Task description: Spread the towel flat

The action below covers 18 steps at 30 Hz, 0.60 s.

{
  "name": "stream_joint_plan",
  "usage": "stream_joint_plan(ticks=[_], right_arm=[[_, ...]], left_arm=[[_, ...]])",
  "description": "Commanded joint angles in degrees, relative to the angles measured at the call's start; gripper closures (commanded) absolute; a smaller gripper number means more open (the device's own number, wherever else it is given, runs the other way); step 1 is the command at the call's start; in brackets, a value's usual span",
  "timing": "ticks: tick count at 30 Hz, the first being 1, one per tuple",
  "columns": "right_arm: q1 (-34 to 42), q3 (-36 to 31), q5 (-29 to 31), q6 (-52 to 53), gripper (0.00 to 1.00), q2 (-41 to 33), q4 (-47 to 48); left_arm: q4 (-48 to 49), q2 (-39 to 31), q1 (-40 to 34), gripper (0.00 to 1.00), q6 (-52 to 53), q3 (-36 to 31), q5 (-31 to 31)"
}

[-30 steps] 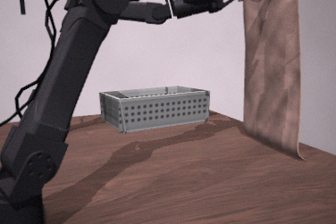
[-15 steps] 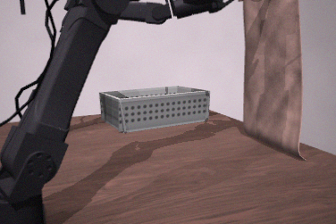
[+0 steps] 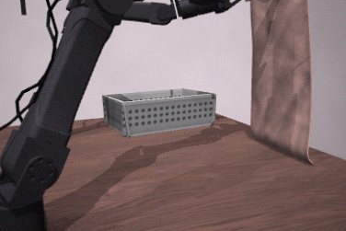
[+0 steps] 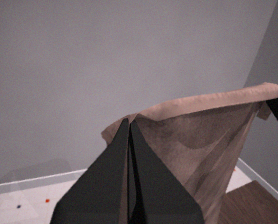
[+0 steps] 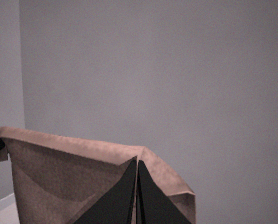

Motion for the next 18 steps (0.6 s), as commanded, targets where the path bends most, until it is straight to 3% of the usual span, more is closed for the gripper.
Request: stream_joint_plan(ticks=[1, 9, 10, 14, 15, 17, 18], right_arm=[[0.1, 0.4, 1.1, 0.3, 1.0, -2.1, -0.3], [0.1, 0.4, 1.1, 0.3, 1.0, -2.1, -0.3], [-1.0, -1.8, 1.2, 0.2, 1.0, -2.8, -3.5], [-1.0, -1.3, 1.2, 0.2, 1.0, -3.0, -3.5], [-2.5, 0.4, 1.3, 0.2, 1.0, -5.3, -9.3], [-2.5, 0.6, 1.3, 0.2, 1.0, -5.3, -9.9], [-4.3, 1.3, 1.3, 0.3, 1.0, -7.3, -15.8]], left_arm=[[0.6, -3.3, 0.8, 1.0, -0.3, -0.2, -0.8], [0.6, -3.3, 0.8, 1.0, -0.3, -0.2, -0.8], [6.0, 1.3, -1.2, 1.0, -0.4, 0.8, -0.7], [6.2, 1.7, -1.1, 1.0, -0.4, 1.3, -0.7], [9.2, 2.9, -2.7, 1.0, -0.4, 1.3, -0.7], [9.3, 3.2, -2.7, 1.0, -0.4, 1.7, -0.3], [13.0, 4.8, -4.3, 1.0, -0.5, 1.7, -0.3]])
